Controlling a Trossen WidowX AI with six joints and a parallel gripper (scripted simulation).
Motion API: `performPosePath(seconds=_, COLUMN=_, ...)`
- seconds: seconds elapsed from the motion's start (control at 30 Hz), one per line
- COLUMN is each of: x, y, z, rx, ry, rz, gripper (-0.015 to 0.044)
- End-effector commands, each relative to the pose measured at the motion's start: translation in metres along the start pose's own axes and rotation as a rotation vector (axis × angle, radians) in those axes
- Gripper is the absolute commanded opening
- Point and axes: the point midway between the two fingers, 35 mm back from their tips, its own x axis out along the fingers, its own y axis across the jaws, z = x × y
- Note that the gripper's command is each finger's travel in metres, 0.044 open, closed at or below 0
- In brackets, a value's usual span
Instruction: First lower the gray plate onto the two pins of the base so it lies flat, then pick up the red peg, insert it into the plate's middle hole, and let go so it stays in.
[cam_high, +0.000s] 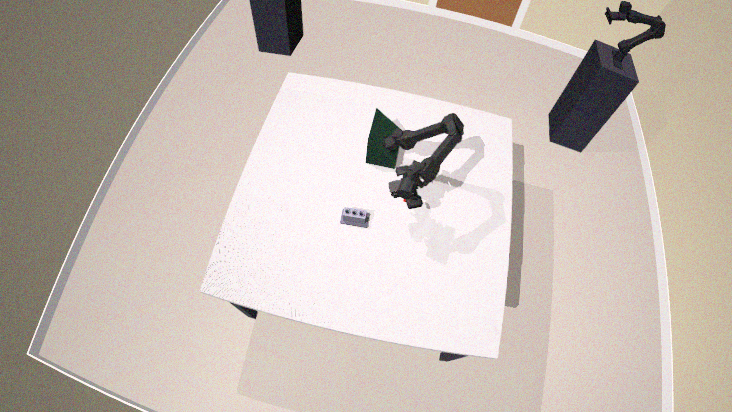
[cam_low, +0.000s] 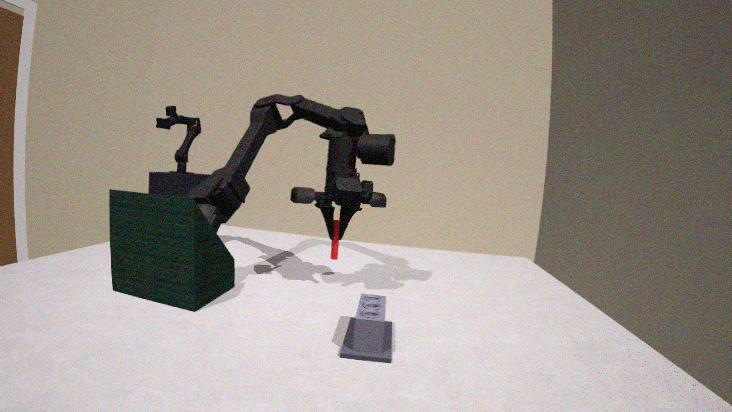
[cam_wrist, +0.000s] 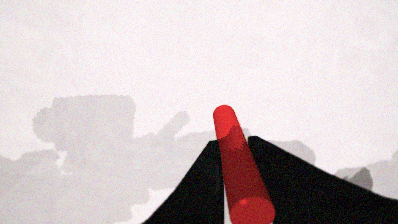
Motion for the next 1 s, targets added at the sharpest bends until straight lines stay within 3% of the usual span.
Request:
performPosePath(seconds=0.0, x=0.0, y=0.0, z=0.0, rx=0.0, ry=0.0, rz=0.0, gripper=0.0)
performPosePath(seconds=0.97, x=-0.009, y=0.022, z=0.079, rx=-0.001, ry=-0.013, rz=-0.002, gripper=0.0)
